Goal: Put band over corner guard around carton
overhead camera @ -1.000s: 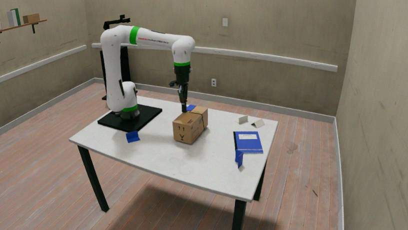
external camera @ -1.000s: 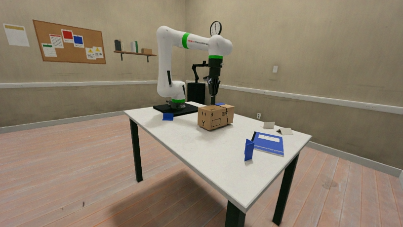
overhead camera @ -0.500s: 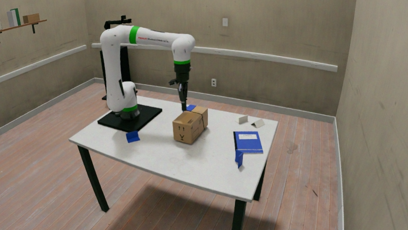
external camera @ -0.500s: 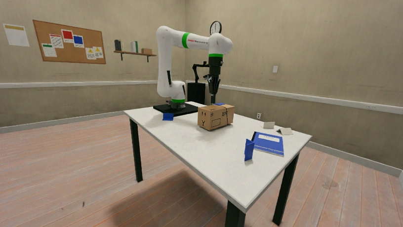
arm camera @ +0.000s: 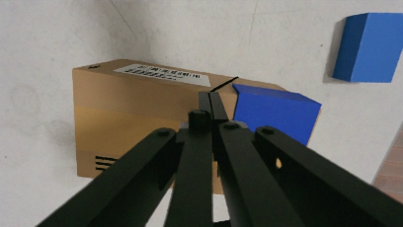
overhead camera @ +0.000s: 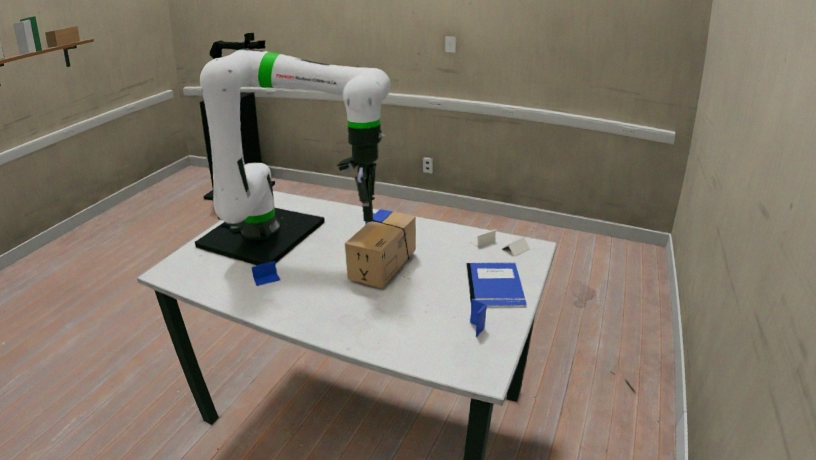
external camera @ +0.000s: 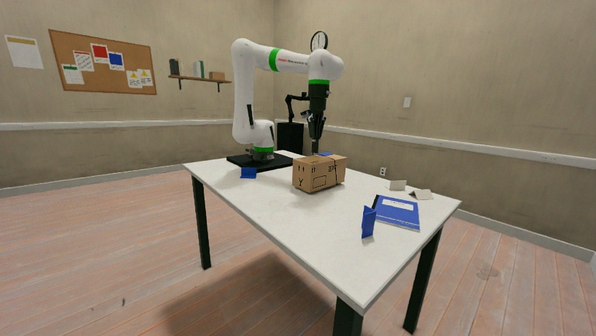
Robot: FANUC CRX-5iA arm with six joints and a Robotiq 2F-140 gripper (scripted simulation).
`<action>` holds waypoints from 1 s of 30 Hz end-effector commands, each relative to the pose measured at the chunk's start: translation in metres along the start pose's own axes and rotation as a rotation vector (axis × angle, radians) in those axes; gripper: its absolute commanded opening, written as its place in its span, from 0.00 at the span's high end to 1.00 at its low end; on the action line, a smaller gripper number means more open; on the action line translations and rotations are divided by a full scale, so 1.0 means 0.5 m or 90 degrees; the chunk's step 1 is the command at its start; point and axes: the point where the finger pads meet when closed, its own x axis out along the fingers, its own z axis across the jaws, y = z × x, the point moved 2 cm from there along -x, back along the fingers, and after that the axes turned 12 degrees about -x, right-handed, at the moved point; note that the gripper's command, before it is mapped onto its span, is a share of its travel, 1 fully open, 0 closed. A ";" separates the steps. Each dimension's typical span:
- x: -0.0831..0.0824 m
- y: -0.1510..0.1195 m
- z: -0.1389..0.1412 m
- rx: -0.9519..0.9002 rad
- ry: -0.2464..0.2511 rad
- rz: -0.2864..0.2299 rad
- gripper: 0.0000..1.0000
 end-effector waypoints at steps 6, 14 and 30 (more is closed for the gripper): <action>-0.001 0.004 0.001 0.000 0.001 -0.001 0.90; -0.001 0.018 0.007 0.000 0.001 -0.001 0.90; -0.001 0.047 0.019 0.000 0.001 -0.001 0.90</action>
